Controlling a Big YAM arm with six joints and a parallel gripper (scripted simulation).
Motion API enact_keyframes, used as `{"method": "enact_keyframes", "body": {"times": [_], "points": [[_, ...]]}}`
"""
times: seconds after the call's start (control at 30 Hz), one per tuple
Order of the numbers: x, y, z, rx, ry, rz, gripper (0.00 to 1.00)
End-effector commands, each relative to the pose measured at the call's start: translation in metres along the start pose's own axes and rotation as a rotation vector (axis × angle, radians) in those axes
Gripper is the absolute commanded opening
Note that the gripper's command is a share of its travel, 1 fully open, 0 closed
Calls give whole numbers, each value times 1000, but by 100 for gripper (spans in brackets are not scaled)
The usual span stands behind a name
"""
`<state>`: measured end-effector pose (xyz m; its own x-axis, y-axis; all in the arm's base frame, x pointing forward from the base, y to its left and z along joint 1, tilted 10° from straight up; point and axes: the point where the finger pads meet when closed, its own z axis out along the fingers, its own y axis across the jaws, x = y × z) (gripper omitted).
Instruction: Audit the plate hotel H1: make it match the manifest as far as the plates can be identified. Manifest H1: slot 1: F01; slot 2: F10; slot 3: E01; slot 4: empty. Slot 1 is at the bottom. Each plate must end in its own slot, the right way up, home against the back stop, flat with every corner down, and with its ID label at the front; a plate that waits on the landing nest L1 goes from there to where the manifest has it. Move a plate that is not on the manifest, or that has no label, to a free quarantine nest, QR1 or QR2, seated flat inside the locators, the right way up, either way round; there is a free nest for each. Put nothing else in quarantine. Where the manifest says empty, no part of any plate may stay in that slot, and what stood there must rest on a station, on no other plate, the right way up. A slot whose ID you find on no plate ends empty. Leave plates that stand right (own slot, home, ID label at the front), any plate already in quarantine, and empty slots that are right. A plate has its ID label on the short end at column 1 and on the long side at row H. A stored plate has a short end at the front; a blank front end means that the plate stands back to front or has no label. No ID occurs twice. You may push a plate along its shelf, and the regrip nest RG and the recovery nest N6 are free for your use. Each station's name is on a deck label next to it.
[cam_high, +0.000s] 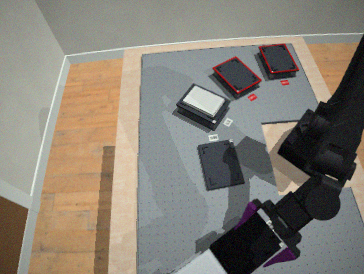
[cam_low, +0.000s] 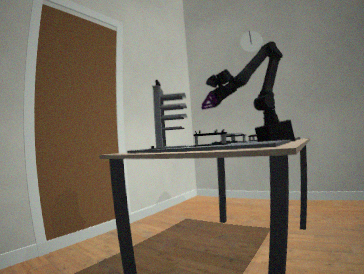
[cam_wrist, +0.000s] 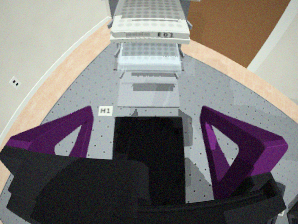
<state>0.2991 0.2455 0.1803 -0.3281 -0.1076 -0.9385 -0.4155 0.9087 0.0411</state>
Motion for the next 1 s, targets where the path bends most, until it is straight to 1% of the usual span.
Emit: {"method": "enact_keyframes", "body": {"times": [0.0, 0.5, 0.53, 0.97], "points": [[-44, 2, 9, 2, -79, 24, 100], [-55, 1, 28, 3, -79, 21, 100], [-39, 2, 23, 0, -51, 19, 100], [-39, 2, 23, 0, -51, 19, 100]]}}
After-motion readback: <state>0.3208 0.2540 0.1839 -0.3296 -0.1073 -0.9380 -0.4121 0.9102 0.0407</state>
